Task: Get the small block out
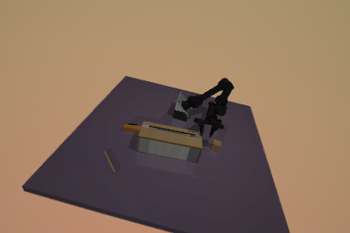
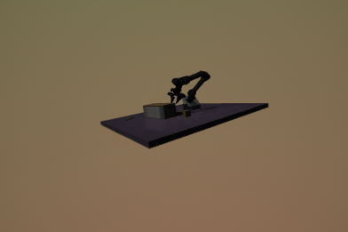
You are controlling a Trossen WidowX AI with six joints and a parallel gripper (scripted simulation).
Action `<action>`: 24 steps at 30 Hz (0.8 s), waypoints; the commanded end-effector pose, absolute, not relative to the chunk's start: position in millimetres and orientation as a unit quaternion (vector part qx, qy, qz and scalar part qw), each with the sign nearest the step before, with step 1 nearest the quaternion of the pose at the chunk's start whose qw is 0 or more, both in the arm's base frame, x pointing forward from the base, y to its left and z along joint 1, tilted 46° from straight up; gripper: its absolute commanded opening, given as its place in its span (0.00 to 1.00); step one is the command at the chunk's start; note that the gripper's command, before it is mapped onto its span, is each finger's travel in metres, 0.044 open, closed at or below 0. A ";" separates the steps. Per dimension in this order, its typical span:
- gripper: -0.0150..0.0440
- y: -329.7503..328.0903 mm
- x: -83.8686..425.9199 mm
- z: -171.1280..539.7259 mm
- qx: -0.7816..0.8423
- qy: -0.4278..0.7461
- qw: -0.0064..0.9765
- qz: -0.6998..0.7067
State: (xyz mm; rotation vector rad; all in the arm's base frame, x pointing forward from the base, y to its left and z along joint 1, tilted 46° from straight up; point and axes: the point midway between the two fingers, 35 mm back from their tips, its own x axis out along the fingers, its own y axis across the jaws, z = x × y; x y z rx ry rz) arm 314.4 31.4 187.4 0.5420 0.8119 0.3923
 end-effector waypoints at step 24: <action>0.74 47.5 285.2 131.0 -0.633 -0.011 0.621 0.463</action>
